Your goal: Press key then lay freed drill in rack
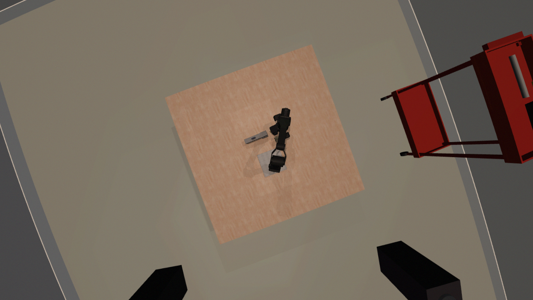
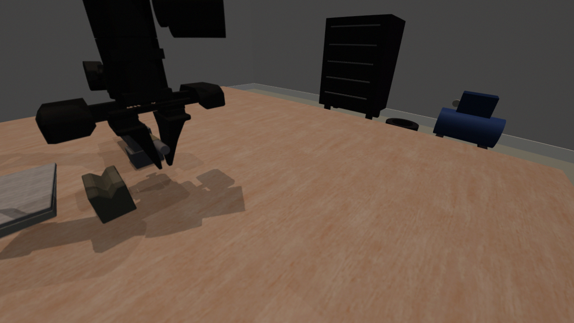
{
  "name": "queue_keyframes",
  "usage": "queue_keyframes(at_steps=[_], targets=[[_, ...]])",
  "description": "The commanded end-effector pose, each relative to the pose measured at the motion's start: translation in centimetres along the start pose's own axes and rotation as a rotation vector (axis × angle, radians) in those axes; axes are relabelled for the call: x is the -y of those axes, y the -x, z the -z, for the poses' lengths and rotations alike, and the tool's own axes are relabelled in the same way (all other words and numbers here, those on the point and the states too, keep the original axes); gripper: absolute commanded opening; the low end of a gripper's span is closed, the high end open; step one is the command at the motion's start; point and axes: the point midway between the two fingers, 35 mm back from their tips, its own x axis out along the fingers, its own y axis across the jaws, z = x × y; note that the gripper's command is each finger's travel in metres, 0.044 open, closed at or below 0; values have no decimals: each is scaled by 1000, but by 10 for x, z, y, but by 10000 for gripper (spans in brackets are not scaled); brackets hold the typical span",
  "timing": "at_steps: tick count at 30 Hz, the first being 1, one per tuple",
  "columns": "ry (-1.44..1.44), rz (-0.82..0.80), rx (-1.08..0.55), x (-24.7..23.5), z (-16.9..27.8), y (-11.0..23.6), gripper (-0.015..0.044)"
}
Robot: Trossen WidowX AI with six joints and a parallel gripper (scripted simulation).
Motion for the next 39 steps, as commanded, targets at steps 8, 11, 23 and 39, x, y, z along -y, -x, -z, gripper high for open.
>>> queue_keyframes(at_steps=[8,11,23,39], targets=[[5,4,-2,0,0,7,0],[5,4,-2,0,0,8,0],[5,4,-2,1,0,13,0],[5,4,-2,2,0,19,0]])
